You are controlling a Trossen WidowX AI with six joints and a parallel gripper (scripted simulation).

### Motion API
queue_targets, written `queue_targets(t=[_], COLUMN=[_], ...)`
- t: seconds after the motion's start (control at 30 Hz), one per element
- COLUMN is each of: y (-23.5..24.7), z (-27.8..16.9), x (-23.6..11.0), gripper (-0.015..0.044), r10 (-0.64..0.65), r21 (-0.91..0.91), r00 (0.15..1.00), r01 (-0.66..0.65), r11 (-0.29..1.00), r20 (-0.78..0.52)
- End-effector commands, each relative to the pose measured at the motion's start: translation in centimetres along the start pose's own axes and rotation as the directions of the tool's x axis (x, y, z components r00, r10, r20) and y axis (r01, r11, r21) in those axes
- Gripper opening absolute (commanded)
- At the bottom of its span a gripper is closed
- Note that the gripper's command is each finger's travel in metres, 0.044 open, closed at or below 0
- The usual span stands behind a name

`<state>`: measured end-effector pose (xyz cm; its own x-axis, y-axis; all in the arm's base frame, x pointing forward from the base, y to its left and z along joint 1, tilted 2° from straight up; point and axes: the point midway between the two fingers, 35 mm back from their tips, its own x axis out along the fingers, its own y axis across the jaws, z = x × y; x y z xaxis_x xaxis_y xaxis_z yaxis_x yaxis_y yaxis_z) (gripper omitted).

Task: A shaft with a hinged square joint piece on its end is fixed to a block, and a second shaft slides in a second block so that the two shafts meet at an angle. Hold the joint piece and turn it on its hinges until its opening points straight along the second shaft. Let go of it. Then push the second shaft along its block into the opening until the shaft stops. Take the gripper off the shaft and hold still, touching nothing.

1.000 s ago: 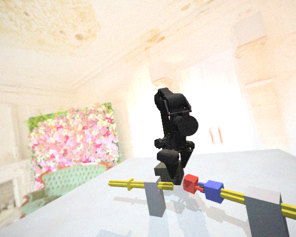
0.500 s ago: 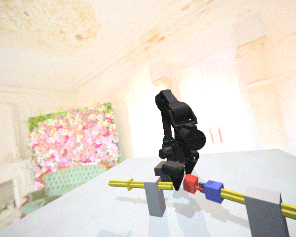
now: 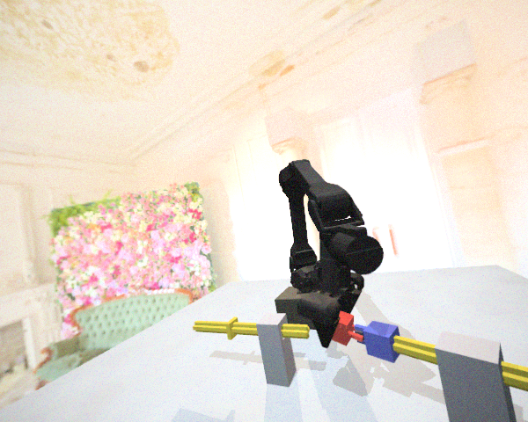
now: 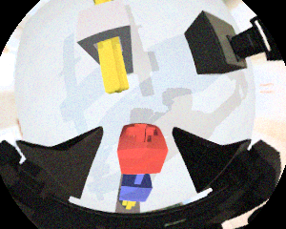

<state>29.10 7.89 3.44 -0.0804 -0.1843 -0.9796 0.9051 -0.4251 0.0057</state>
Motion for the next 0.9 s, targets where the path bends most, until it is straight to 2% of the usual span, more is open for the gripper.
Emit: queue_targets(t=[0.0, 0.3, 0.63, 0.87], y=[-0.2, -0.2, -0.2, -0.2], z=[0.1, 0.1, 0.1, 0.1], x=[0.9, 2.1, 2.1, 2.1], gripper=[0.0440, 0.0440, 0.0182, 0.0182], r10=[-0.011, -0.011, -0.011, -0.011], r21=[0.003, 0.003, 0.003, 0.003], r00=[1.000, 1.000, 1.000, 1.000], r01=[0.011, 0.011, 0.011, 0.011], r11=[1.000, 1.000, 1.000, 1.000], r20=[0.008, 0.008, 0.008, 0.008])
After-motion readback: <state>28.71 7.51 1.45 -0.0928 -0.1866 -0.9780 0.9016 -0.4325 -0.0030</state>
